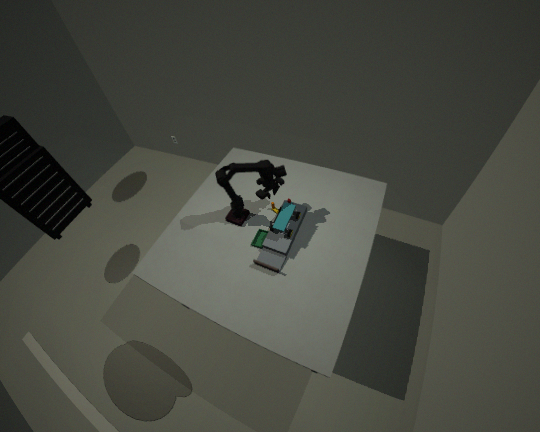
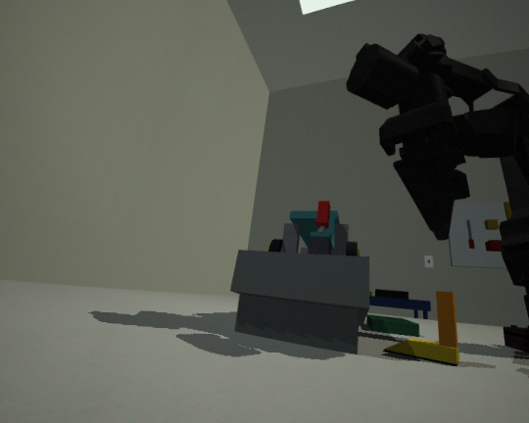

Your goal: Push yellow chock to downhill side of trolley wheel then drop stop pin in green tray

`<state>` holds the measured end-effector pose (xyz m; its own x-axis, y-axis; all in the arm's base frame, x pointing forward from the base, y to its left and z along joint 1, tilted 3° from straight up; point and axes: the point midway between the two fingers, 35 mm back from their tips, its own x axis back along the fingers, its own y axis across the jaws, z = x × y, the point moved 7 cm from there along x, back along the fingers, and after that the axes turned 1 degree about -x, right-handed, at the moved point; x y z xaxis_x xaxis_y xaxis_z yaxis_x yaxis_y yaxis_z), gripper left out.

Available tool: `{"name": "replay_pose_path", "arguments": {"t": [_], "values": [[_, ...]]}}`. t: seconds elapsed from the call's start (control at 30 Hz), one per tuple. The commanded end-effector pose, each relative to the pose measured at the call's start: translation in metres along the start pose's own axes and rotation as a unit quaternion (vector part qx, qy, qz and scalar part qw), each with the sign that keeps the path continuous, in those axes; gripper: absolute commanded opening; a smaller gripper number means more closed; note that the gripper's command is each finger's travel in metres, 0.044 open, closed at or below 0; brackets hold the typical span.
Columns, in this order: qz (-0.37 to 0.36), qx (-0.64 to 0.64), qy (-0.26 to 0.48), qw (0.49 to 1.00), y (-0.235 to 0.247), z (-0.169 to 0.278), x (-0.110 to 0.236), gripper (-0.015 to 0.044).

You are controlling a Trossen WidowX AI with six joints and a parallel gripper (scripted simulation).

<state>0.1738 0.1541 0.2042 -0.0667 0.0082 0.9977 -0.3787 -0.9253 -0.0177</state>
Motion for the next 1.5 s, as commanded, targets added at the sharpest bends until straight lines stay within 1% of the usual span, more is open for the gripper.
{"name": "replay_pose_path", "arguments": {"t": [0.0, 0.3, 0.5, 1.03, 1.47], "values": [[-0.005, 0.004, 0.002, 1.0, 0.0, 0.0, -0.01, 0.019], [-0.005, 0.004, 0.002, 1.0, 0.001, 0.0, -0.041, 0.019], [-0.005, 0.004, 0.002, 1.0, 0.001, 0.0, -0.045, 0.019], [-0.005, 0.004, 0.002, 1.0, 0.001, 0.0, -0.07, 0.019], [-0.005, 0.004, 0.002, 1.0, 0.001, 0.0, -0.085, 0.019]]}}
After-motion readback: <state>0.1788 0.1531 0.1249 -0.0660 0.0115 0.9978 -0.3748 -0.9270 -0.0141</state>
